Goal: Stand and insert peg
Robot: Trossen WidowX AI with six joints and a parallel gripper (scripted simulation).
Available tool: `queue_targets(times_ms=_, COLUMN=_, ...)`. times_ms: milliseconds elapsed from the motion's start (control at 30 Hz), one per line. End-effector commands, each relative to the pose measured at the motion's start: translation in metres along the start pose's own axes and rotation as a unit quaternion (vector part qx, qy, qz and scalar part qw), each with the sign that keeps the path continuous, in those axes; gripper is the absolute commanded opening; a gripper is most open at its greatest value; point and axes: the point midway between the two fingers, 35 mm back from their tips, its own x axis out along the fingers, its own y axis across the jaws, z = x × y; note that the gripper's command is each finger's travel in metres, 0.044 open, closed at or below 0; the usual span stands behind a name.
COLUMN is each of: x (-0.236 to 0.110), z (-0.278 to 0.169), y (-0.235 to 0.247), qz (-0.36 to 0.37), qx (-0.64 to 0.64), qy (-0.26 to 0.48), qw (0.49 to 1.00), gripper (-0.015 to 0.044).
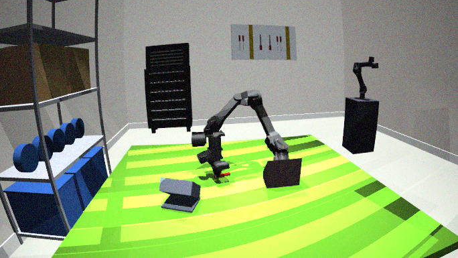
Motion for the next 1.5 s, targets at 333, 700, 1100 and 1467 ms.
queue_targets(times_ms=333, x=0.0, z=0.0, y=0.0, qz=-0.002, qx=-0.002, qy=0.0, qw=1.0, gripper=0.005)
queue_targets(times_ms=700, x=-0.003, z=-0.002, y=0.0, qz=0.0, qx=0.0, qy=-0.025, qw=1.0, gripper=0.0049)
queue_targets(times_ms=1100, x=-0.01, z=-0.006, y=0.0, qz=0.0, qx=-0.001, qy=-0.077, qw=0.997, gripper=0.0049)
queue_targets(times_ms=1467, x=-0.016, z=-0.011, y=0.0, qz=0.0, qx=-0.001, qy=-0.125, qw=0.992, gripper=0.0049)
